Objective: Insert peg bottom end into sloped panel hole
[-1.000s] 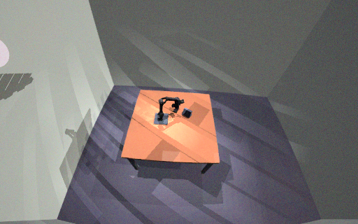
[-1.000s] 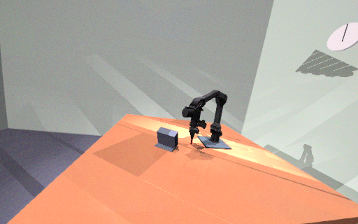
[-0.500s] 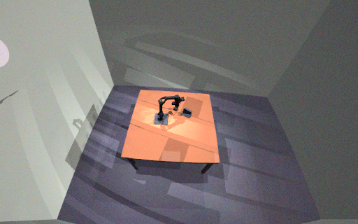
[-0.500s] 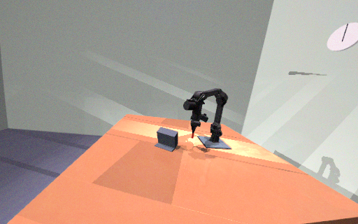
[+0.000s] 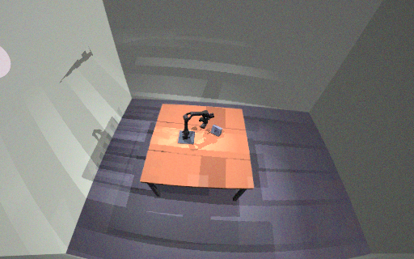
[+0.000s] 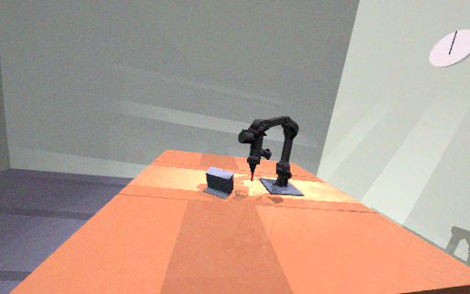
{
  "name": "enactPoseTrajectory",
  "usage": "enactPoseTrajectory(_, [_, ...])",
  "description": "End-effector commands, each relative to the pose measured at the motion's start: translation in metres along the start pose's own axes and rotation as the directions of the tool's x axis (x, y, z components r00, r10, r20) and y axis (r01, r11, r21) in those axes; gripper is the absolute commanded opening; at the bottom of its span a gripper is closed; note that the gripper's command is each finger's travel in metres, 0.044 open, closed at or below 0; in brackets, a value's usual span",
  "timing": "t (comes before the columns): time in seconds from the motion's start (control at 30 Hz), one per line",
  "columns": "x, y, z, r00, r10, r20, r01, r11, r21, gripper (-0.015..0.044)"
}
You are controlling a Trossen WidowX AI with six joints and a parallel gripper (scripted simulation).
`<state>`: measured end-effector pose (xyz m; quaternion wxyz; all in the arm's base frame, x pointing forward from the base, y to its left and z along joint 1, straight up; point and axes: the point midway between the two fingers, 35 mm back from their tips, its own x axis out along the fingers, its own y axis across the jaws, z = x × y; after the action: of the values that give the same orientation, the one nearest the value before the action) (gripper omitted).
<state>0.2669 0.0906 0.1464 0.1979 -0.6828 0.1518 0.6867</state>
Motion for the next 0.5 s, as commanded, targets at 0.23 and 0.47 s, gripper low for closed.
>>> enactPoseTrajectory(0.23, [0.0067,0.0028,-0.006,0.998,-0.049,0.046,0.043,0.993,0.108,0.0])
enactPoseTrajectory(0.47, [0.0095,0.0046,-0.0103,0.994,-0.081,0.068,0.068,0.983,0.171,0.0])
